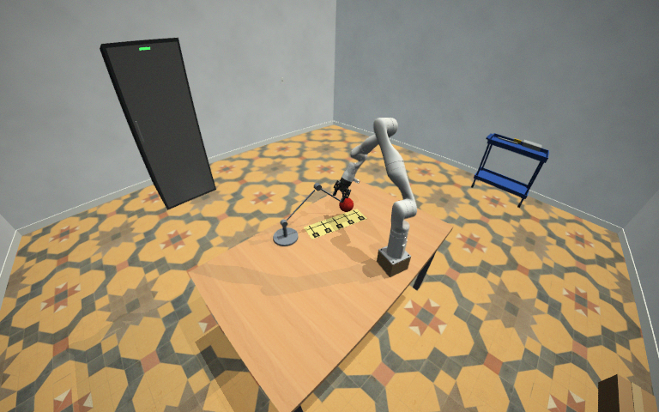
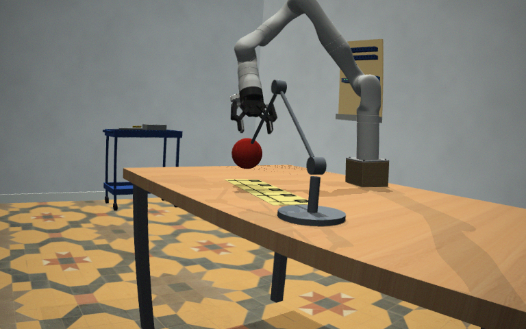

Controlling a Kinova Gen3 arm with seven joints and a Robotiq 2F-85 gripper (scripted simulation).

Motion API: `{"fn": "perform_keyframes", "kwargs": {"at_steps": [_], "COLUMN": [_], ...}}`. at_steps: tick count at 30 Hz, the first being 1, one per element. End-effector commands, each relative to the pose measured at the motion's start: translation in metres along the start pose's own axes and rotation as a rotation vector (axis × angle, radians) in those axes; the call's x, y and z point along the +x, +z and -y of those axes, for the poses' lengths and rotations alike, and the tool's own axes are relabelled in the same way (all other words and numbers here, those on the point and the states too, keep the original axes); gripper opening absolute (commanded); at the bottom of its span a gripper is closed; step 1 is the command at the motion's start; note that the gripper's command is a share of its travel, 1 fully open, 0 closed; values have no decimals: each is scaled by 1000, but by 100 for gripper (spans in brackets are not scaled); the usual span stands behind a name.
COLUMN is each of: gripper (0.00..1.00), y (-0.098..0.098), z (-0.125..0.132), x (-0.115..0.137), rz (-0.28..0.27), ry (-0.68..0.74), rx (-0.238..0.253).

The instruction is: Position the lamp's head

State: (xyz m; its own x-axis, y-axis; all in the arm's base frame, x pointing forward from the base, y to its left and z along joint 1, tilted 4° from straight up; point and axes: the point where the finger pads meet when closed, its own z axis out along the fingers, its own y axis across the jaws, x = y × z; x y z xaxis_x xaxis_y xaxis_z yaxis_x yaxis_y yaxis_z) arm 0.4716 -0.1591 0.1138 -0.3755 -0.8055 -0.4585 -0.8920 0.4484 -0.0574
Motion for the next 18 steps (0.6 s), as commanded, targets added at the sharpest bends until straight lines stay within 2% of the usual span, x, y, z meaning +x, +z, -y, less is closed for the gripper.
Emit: {"fn": "perform_keyframes", "kwargs": {"at_steps": [1, 18], "gripper": [100, 100], "y": [0, -1], "z": [0, 1], "x": [-3, 0], "rz": [3, 0], "ry": [-2, 0], "rx": [-1, 2]}}
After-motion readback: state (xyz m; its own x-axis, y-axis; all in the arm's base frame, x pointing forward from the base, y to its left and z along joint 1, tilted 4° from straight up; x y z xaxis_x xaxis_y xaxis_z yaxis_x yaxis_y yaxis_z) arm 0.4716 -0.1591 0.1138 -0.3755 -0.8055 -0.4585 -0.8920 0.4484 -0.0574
